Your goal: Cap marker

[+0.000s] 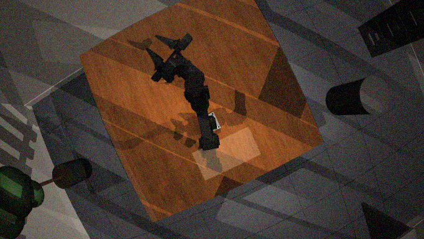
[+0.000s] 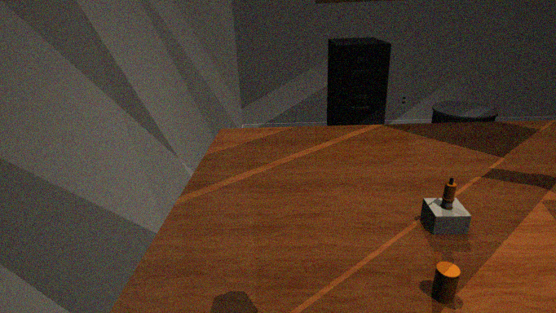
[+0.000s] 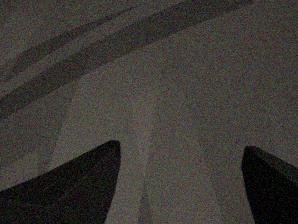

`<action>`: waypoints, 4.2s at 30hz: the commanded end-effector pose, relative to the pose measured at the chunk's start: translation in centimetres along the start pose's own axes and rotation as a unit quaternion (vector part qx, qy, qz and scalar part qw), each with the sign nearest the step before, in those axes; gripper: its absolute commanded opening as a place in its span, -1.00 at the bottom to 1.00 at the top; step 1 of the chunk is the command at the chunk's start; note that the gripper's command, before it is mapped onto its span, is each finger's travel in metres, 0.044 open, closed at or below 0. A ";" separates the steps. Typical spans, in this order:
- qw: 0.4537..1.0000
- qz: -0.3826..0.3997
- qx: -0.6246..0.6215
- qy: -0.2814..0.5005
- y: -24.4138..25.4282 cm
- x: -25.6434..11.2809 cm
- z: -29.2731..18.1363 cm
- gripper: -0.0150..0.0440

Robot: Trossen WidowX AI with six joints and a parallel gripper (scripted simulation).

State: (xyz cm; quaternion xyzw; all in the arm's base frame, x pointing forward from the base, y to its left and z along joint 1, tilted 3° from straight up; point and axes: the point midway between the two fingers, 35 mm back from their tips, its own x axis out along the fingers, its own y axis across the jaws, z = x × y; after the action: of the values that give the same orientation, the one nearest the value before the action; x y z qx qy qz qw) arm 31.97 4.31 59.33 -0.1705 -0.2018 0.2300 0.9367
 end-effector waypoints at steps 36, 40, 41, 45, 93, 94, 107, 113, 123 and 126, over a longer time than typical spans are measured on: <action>0.369 -0.322 0.473 0.732 29.5 -6.4 -45.5 0.37; 0.365 -0.327 0.470 0.735 30.0 -7.0 -45.3 0.37; 0.365 -0.327 0.470 0.735 30.0 -7.0 -45.3 0.37; 0.365 -0.327 0.470 0.735 30.0 -7.0 -45.3 0.37; 0.364 -0.327 0.470 0.735 34.7 -10.1 -53.4 0.37; 0.364 -0.327 0.470 0.735 34.8 -10.2 -53.5 0.37; 0.364 -0.327 0.470 0.735 34.9 -10.3 -53.7 -0.07; 0.364 -0.327 0.470 0.735 34.9 -10.3 -53.6 -0.27; 0.364 -0.327 0.470 0.735 33.2 -9.0 -50.5 -0.49; 0.364 -0.327 0.470 0.735 32.7 -8.7 -49.4 -0.49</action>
State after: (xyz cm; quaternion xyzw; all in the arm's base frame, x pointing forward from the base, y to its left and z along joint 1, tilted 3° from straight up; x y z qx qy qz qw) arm 35.43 16.10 -1.00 0.2723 0.6707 -0.2551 0.6410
